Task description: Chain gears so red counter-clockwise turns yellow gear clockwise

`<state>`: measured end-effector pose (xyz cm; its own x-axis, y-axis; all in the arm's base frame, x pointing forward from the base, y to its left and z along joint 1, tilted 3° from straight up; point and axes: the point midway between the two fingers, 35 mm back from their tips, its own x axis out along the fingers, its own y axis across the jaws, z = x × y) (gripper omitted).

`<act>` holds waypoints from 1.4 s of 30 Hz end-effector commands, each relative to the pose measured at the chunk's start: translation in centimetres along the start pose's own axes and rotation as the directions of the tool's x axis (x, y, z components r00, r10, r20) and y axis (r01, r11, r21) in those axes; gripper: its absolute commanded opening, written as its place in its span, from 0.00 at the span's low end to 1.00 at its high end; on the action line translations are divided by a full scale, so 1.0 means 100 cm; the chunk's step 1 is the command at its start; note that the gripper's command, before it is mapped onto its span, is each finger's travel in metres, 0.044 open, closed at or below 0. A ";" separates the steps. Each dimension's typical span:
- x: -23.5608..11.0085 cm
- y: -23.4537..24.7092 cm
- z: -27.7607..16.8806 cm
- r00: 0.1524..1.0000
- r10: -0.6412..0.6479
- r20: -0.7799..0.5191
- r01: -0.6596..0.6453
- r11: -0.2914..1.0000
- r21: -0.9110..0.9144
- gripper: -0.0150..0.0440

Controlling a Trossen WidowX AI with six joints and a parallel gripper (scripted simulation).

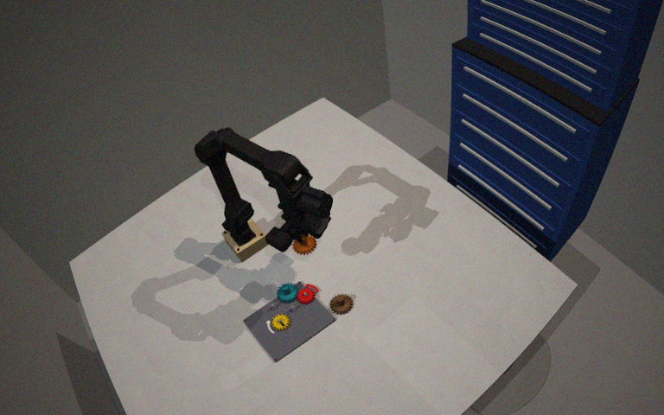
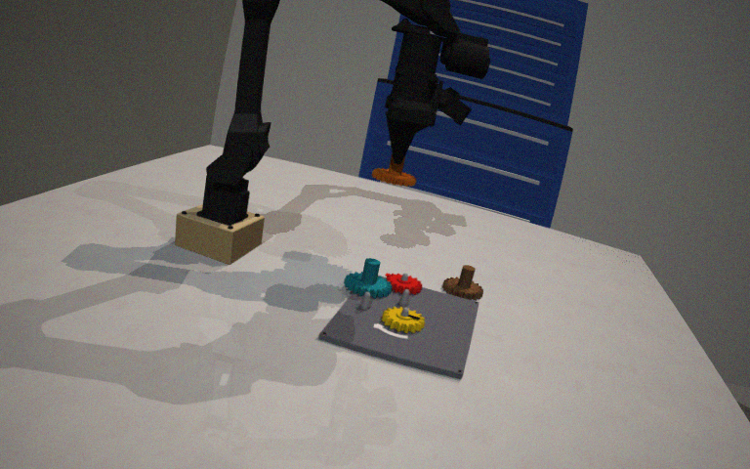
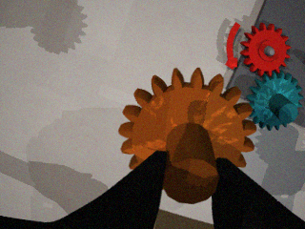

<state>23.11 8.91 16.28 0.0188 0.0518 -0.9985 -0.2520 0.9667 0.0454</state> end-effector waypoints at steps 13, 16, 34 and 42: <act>0.009 -0.024 0.006 1.000 0.000 0.005 -0.001 1.000 0.006 0.25; 0.012 -0.030 0.007 1.000 0.000 0.005 0.000 1.000 0.006 0.25; 0.031 -0.066 0.010 1.000 -0.003 0.005 0.003 1.000 0.009 0.25; 0.039 -0.082 0.009 1.000 -0.004 0.003 0.004 1.000 0.014 0.25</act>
<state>26.01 2.00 12.46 0.0244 0.0469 -0.9986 -0.2349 0.9712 0.0399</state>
